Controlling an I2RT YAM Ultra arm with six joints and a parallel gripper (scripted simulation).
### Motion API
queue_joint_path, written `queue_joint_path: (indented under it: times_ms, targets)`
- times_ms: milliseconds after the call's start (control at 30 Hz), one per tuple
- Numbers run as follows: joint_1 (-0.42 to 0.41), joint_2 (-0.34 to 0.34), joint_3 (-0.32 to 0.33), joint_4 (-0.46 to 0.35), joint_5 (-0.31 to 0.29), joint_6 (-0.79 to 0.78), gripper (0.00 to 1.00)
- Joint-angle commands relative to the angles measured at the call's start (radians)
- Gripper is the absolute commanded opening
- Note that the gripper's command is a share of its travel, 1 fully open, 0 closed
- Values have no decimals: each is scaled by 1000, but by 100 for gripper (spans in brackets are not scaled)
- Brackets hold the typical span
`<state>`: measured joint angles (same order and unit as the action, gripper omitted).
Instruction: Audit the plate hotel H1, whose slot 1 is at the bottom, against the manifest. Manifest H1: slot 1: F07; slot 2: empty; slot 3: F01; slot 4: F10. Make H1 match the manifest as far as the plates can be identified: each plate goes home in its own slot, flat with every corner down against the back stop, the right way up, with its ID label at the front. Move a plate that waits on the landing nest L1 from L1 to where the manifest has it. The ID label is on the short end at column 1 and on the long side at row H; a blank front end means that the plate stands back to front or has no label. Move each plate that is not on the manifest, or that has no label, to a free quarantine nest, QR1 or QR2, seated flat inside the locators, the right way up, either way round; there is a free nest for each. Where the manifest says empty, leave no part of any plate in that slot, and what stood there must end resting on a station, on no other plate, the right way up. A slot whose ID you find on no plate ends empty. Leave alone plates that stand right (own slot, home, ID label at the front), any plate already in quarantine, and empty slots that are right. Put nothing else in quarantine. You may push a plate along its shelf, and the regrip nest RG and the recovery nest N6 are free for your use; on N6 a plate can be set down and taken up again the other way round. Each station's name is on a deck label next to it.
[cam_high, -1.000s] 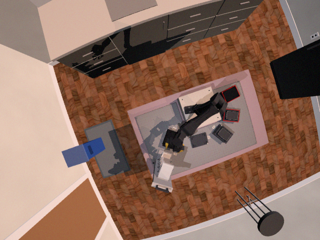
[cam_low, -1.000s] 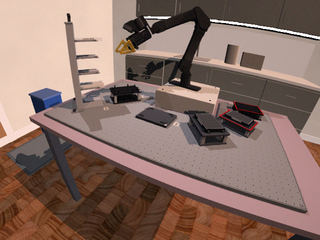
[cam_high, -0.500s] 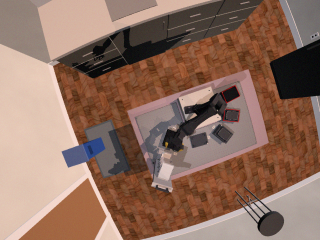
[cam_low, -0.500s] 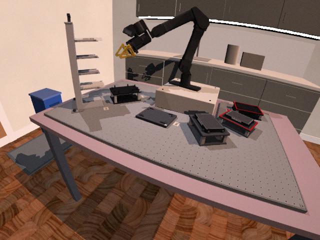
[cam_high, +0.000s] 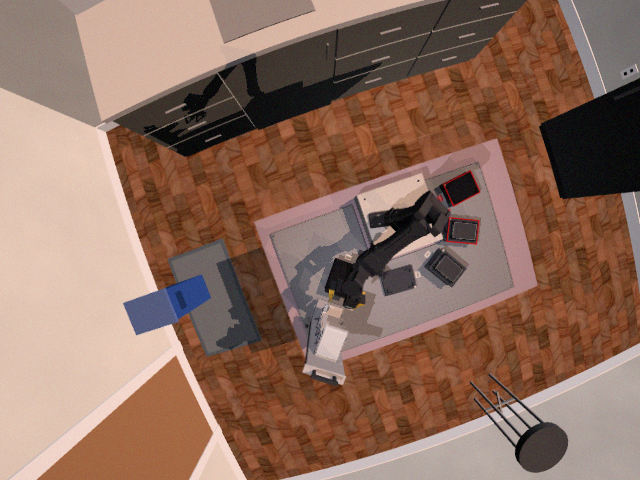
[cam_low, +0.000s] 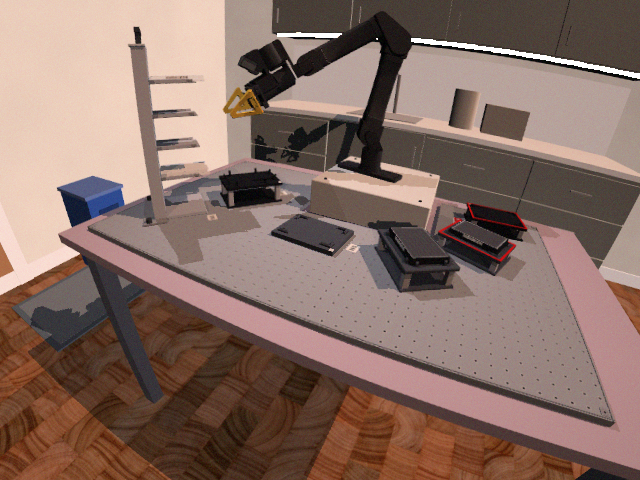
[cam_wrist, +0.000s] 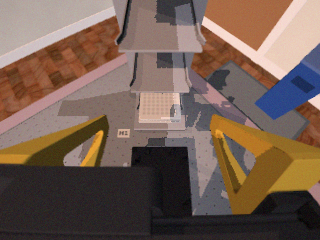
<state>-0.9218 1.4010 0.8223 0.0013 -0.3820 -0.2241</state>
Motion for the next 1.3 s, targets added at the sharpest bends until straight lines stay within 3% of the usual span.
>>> queue_joint_path:
  times_ms: [0, 1267]
  targets:
    - [7, 10, 16, 14, 8, 9, 100]
    - [15, 31, 29, 24, 14, 14, 100]
